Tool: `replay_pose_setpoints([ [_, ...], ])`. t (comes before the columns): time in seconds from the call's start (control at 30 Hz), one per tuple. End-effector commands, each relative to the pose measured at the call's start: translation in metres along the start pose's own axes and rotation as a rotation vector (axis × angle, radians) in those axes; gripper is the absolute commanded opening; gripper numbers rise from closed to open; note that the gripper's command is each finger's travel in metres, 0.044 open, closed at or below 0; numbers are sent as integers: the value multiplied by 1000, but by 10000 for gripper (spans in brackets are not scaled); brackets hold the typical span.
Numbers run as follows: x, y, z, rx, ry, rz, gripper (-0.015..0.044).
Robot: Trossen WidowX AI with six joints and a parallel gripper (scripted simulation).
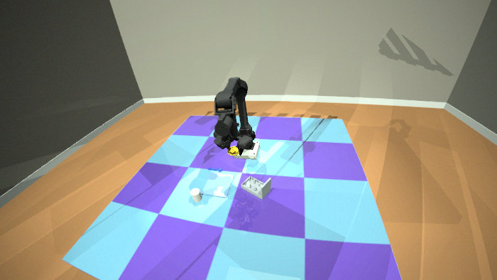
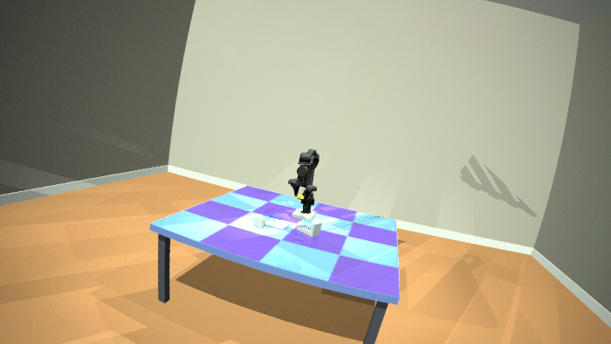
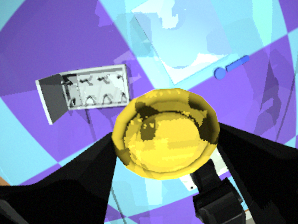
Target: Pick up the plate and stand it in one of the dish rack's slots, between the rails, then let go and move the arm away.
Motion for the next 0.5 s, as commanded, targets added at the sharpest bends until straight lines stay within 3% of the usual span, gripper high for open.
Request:
replay_pose_setpoints([
  [0.0,2,0,-1,2,2,7,0],
  [0.47,45,10,4,-299,154,186,0],
])
Point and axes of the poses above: the point midway between the two fingers, 35 mm back from their tips, its own x axis out along the fingers, its own y axis across the jaws, z = x × y, the point moved 3 cm from there along -x, back along the fingers, and after that the axes turned 10 degrees about x, right-handed, at the moved point
